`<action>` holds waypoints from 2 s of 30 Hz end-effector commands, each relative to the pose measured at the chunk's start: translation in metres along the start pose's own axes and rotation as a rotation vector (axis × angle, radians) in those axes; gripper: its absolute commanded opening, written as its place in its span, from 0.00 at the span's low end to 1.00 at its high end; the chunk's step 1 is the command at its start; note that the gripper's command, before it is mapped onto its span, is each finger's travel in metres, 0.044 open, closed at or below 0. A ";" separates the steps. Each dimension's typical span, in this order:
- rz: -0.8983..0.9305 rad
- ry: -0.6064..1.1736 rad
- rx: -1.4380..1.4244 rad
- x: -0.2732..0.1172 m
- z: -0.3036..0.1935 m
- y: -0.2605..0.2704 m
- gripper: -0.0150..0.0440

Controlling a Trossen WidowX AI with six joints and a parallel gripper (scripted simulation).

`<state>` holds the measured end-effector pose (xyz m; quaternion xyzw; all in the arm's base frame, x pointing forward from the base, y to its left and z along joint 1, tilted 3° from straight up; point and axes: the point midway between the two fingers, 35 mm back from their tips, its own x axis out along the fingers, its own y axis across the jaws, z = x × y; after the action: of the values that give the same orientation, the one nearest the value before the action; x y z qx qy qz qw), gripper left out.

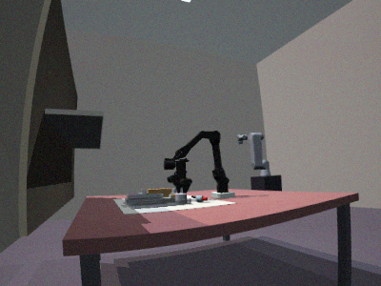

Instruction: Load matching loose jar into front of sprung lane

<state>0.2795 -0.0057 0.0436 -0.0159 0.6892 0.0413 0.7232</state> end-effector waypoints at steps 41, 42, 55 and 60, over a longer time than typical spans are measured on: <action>0.006 0.009 0.003 -0.101 -0.011 0.000 0.25; 0.006 0.009 0.003 -0.100 -0.010 0.001 0.25; 0.010 0.007 -0.037 -0.046 0.014 0.038 0.25; 0.010 0.006 -0.037 -0.034 0.015 0.038 0.25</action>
<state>0.2911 0.0301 0.0895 -0.0279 0.6869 0.0572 0.7239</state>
